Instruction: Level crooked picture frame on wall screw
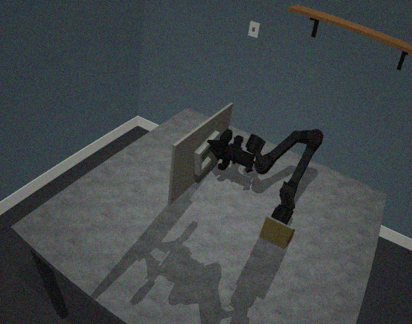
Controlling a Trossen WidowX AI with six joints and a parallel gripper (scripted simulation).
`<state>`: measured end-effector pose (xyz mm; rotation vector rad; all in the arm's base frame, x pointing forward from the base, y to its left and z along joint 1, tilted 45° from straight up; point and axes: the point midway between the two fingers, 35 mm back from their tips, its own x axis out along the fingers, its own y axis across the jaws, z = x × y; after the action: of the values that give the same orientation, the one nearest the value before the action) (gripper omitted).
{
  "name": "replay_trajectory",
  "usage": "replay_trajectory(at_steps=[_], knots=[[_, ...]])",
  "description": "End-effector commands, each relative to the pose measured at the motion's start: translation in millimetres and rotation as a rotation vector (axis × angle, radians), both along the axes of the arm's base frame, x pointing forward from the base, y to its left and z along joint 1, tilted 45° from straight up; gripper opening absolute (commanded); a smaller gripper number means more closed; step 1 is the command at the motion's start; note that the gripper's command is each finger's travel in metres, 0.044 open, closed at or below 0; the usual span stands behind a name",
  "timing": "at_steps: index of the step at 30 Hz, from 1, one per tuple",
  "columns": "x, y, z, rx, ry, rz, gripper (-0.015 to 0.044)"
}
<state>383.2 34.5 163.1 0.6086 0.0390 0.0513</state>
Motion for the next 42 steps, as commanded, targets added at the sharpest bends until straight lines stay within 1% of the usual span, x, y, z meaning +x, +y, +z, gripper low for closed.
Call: replay_trajectory(at_steps=[1,42], knots=[[0.0,3.1,2.6,-0.003,-0.009,0.016,0.0],[0.6,-4.5,-2.3,0.006,-0.005,0.005,0.0]])
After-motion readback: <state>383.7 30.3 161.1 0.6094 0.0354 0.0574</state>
